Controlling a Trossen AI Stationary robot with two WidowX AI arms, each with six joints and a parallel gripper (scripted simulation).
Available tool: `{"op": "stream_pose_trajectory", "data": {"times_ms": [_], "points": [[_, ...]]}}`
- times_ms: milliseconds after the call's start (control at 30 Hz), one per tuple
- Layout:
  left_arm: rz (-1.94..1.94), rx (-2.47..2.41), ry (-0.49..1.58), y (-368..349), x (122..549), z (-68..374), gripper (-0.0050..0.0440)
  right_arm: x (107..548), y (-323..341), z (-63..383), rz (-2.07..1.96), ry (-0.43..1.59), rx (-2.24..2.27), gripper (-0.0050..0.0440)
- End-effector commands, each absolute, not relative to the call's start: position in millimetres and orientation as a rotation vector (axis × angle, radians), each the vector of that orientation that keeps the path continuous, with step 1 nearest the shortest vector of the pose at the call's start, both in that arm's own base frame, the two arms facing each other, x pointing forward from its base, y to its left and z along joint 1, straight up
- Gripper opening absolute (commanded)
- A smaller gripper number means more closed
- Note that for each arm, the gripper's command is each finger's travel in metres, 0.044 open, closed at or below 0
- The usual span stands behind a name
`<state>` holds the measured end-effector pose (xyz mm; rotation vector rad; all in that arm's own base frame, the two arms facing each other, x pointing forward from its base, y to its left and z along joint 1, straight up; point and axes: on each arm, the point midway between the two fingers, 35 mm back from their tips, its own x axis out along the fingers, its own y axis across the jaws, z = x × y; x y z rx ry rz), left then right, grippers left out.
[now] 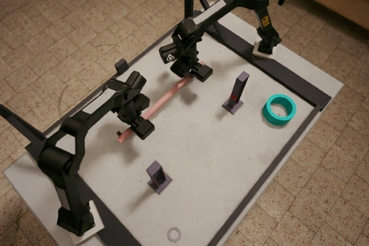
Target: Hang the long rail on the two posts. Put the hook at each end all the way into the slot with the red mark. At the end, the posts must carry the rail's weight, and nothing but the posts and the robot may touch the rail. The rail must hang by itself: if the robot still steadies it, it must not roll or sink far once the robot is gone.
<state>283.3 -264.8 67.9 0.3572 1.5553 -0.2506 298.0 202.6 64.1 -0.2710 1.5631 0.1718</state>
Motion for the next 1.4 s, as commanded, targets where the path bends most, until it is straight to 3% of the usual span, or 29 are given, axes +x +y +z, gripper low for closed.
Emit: {"op": "stream_pose_trajectory", "data": {"times_ms": [0,633,1367], "points": [[-0.343,0.271,1.528,-264,285,87,-0.0050,300,202,78,0.254,1.539,-0.192,-0.0050],[-0.612,0.019,1.572,-255,289,86,-0.0050,303,192,76,0.521,1.565,0.066,-0.0050],[-0.616,0.015,1.572,-255,290,77,-0.0050,303,192,68,0.524,1.565,0.070,-0.0050]]}}
